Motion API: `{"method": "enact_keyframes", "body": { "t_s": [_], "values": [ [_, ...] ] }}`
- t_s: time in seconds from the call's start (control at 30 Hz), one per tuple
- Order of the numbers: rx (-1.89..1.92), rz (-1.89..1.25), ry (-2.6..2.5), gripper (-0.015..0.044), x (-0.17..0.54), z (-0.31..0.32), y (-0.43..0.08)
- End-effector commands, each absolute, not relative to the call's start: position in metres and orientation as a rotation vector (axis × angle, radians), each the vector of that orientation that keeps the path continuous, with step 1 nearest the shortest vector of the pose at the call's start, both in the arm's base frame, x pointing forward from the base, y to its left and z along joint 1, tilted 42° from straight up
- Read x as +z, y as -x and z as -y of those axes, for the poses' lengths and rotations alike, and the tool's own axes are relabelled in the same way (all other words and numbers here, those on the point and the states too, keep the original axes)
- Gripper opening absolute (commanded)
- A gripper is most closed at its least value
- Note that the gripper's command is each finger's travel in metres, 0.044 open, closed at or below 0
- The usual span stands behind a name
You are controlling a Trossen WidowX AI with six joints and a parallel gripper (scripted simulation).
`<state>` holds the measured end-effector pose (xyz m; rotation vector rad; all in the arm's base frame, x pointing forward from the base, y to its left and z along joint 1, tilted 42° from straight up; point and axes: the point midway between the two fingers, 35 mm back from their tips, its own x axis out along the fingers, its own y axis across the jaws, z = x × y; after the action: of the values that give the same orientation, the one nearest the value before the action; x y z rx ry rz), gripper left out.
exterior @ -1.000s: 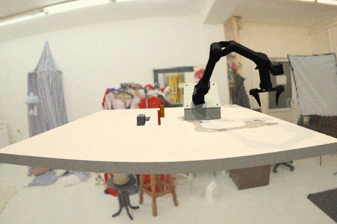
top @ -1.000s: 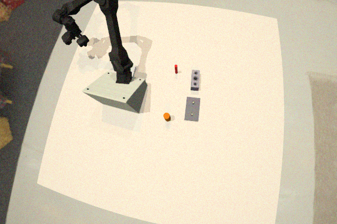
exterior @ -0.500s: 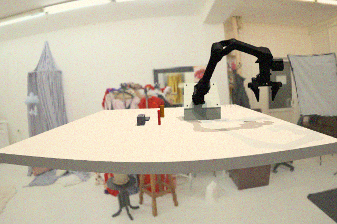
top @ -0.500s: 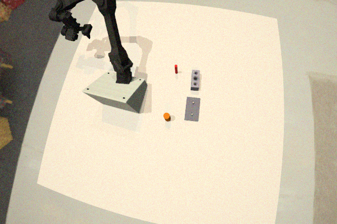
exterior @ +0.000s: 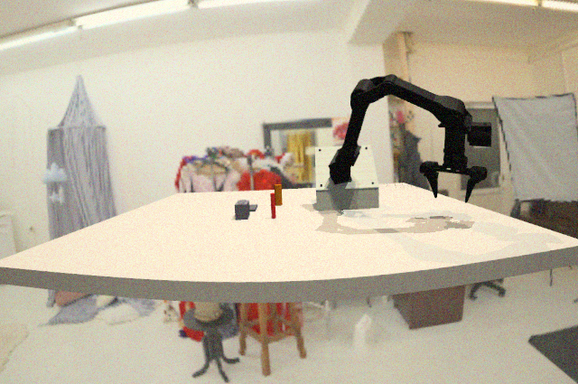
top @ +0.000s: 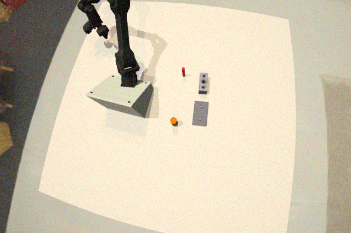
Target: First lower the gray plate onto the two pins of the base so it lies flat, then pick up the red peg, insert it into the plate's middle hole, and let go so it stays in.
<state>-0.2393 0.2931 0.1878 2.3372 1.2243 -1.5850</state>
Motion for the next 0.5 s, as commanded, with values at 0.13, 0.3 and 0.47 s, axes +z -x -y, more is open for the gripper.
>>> {"method": "enact_keyframes", "body": {
  "t_s": [0.13, 0.3, 0.47],
  "values": [
    [-2.335, -0.715, -2.638, 0.0440, 0.214, -0.347, 0.158],
    [-2.772, -0.274, -2.729, 0.0440, 0.229, -0.368, 0.101],
    [-3.187, 0.282, -2.709, 0.0440, 0.243, -0.378, 0.042]
  ]
}}
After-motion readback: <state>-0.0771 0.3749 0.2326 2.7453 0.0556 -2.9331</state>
